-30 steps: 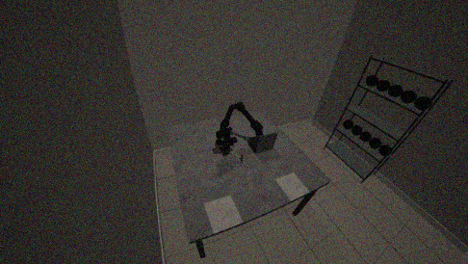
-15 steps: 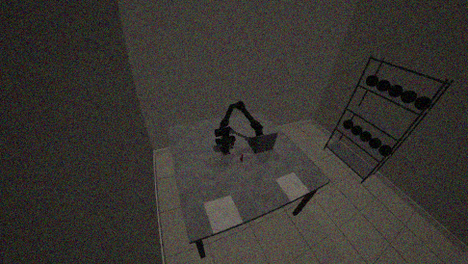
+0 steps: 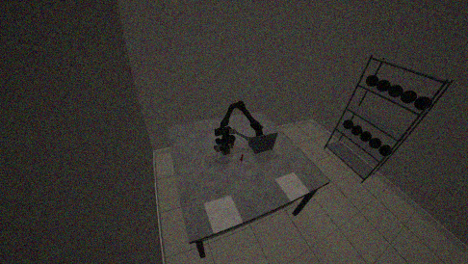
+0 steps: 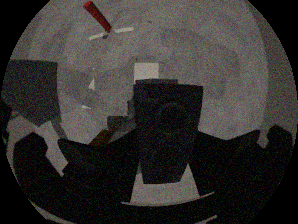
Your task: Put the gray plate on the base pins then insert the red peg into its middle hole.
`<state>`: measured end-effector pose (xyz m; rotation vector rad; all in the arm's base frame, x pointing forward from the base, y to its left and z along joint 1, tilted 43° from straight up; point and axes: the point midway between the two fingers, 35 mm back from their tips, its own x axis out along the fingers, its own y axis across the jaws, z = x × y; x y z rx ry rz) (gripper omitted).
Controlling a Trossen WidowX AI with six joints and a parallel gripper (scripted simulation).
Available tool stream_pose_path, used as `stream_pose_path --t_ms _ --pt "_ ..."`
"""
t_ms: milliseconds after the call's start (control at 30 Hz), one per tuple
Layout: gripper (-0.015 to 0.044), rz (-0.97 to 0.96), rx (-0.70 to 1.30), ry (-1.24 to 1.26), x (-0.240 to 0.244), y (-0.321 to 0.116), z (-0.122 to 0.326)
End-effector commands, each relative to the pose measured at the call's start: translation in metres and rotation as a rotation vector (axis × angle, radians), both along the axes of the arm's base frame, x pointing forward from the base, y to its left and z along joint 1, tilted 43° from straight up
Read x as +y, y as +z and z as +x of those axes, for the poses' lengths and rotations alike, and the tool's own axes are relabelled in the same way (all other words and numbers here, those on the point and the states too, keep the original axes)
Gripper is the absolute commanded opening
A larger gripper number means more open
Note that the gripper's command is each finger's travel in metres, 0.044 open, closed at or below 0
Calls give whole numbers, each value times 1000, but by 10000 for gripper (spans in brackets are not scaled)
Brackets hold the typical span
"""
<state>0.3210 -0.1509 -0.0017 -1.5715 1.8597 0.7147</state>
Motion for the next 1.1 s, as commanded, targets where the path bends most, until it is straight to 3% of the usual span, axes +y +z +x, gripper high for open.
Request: stream_pose_path --t_ms 0,1067 --pt "0 -3 3 4 0 0 0" --pt "0 -5 4 4 -22 -22 -4"
